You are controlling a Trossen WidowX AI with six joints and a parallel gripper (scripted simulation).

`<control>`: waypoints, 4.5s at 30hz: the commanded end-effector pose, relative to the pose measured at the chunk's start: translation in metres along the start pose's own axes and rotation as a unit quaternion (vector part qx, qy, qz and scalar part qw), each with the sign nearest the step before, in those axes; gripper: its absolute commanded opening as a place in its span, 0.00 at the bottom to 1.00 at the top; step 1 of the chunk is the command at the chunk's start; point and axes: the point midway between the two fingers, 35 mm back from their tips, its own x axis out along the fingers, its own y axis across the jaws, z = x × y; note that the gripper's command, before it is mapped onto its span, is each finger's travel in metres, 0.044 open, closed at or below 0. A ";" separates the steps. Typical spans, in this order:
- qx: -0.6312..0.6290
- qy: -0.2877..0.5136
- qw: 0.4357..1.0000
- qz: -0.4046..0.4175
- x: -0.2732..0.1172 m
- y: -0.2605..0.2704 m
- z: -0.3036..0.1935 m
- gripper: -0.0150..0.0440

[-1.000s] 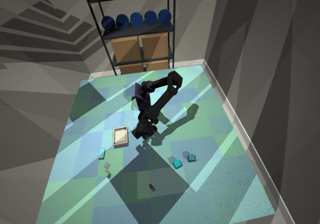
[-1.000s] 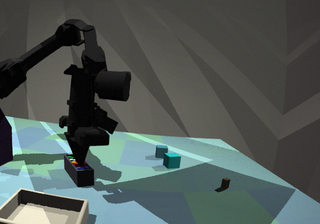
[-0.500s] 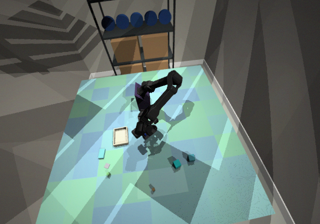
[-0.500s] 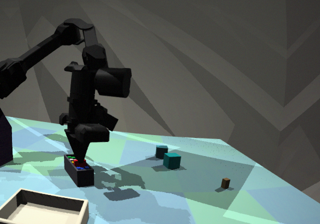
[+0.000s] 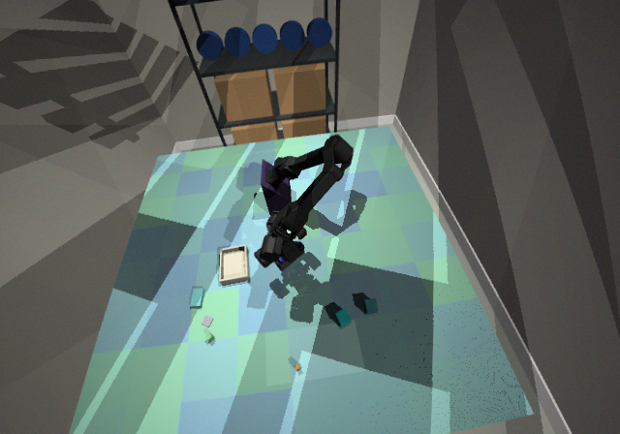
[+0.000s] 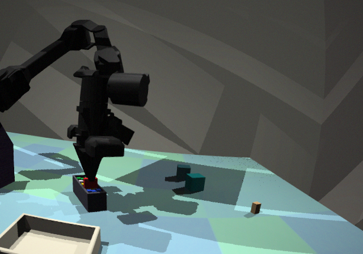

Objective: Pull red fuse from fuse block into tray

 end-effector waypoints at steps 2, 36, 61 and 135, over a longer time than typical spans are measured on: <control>-0.002 0.000 1.000 -0.002 -0.004 -0.001 0.001 0.25; -0.001 0.000 1.000 -0.001 -0.020 0.000 0.000 0.25; -0.001 0.002 1.000 -0.006 -0.045 -0.026 -0.010 0.25; -0.006 0.003 1.000 -0.008 -0.008 -0.157 -0.120 0.57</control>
